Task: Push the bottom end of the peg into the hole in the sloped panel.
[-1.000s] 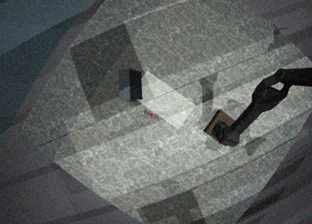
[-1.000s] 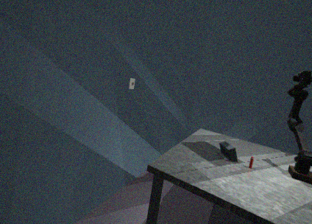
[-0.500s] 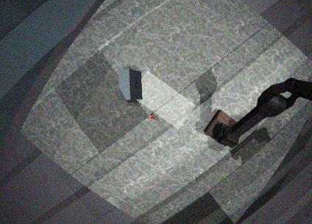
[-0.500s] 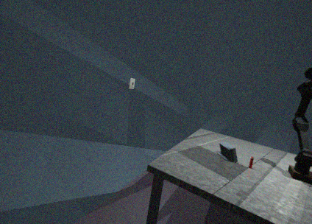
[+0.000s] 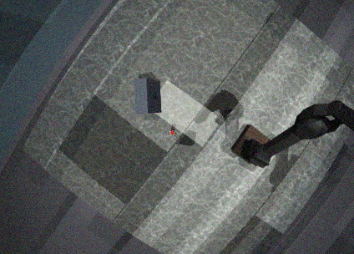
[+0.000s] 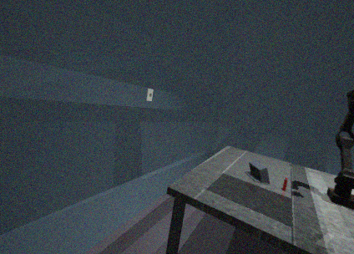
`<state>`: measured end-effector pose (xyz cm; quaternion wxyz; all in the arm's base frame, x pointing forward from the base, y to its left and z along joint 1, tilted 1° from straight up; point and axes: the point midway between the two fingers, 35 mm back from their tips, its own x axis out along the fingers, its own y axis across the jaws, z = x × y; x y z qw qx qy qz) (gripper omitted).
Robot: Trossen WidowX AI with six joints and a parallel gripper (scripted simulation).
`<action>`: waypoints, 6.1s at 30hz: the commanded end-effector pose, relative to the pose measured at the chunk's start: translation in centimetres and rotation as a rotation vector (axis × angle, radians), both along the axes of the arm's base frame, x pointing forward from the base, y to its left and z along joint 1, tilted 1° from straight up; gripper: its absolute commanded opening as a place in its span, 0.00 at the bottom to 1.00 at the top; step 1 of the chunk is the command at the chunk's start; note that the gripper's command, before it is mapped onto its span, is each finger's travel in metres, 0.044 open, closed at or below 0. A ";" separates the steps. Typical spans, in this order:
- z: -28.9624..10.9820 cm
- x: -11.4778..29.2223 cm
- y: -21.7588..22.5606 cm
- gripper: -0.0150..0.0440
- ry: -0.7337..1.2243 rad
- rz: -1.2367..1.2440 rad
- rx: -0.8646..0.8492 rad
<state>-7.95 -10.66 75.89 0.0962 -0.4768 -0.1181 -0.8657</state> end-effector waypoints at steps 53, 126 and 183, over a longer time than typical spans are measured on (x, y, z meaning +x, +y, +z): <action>-8.1 10.8 32.7 1.00 -0.066 -1.194 -0.472; -43.9 39.9 38.5 1.00 -1.846 -1.855 -1.135; -65.5 39.5 21.2 1.00 -2.581 -0.274 -0.509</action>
